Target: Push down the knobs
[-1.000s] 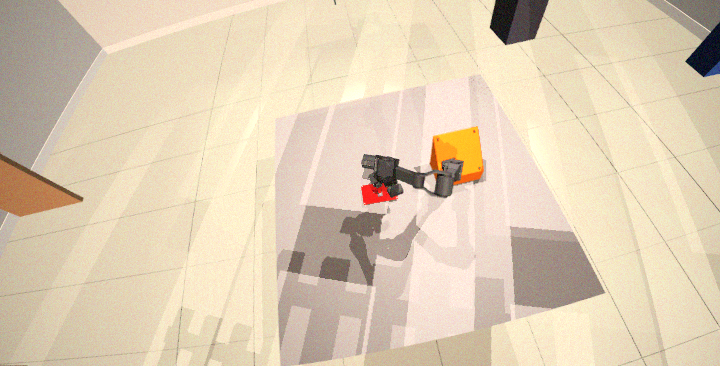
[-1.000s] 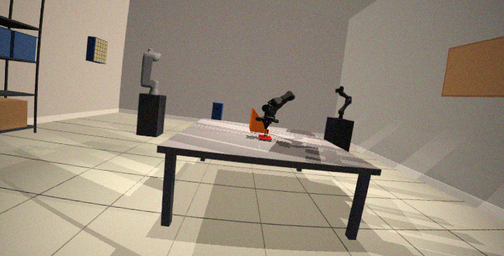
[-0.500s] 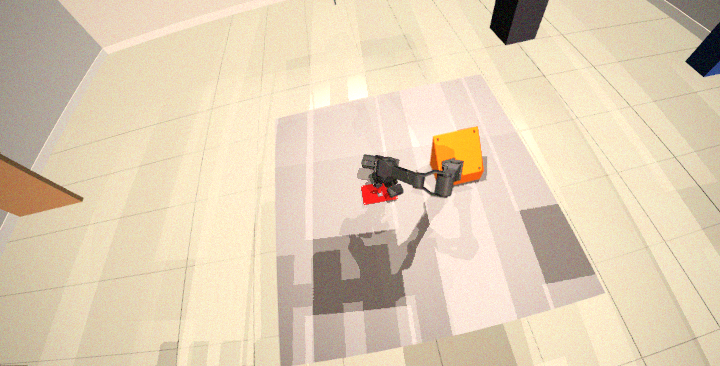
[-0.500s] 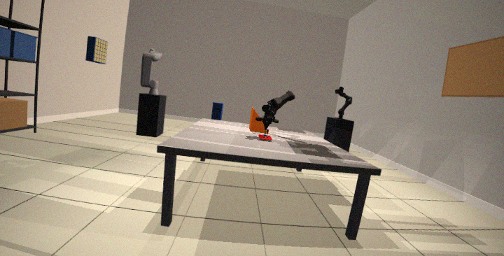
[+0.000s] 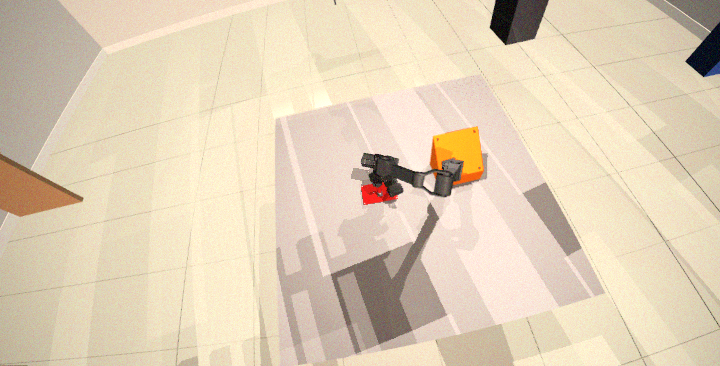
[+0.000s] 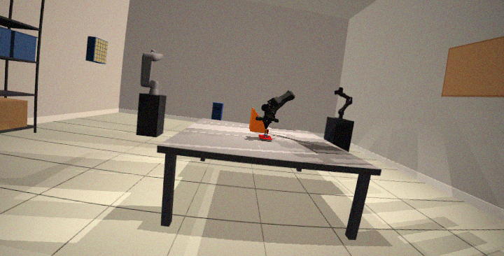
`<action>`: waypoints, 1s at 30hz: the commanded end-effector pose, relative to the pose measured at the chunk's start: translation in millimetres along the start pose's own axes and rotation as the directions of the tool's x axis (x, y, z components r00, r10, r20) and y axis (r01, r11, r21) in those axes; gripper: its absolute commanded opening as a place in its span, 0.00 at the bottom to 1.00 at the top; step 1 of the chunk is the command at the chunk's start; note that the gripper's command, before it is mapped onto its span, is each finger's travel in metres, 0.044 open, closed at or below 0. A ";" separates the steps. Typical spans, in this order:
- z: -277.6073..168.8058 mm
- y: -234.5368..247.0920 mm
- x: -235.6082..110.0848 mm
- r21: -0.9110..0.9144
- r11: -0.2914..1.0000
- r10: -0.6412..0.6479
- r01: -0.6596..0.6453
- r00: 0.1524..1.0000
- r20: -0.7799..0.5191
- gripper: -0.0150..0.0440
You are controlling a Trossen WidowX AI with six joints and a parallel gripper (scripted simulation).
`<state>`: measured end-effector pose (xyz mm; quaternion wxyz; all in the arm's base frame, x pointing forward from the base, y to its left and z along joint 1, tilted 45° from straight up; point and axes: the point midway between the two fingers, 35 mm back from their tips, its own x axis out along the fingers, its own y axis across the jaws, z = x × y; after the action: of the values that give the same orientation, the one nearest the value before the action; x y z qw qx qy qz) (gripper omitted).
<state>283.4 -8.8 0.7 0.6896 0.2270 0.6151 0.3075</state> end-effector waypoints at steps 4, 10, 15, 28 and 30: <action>1.2 -0.5 -12.0 -0.005 1.000 -0.004 0.004 1.000 0.003 0.25; 0.0 -0.1 -7.1 0.001 1.000 0.002 -0.002 1.000 0.001 0.48; 2.4 0.3 -8.3 0.001 1.000 0.003 -0.003 1.000 -0.002 0.52; 50.7 0.2 -55.7 -0.007 1.000 -0.006 0.006 1.000 0.005 0.25; 50.7 0.2 -55.7 -0.007 1.000 -0.006 0.006 1.000 0.005 0.25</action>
<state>329.0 -42.1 46.7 0.6955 0.2239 0.6100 0.3068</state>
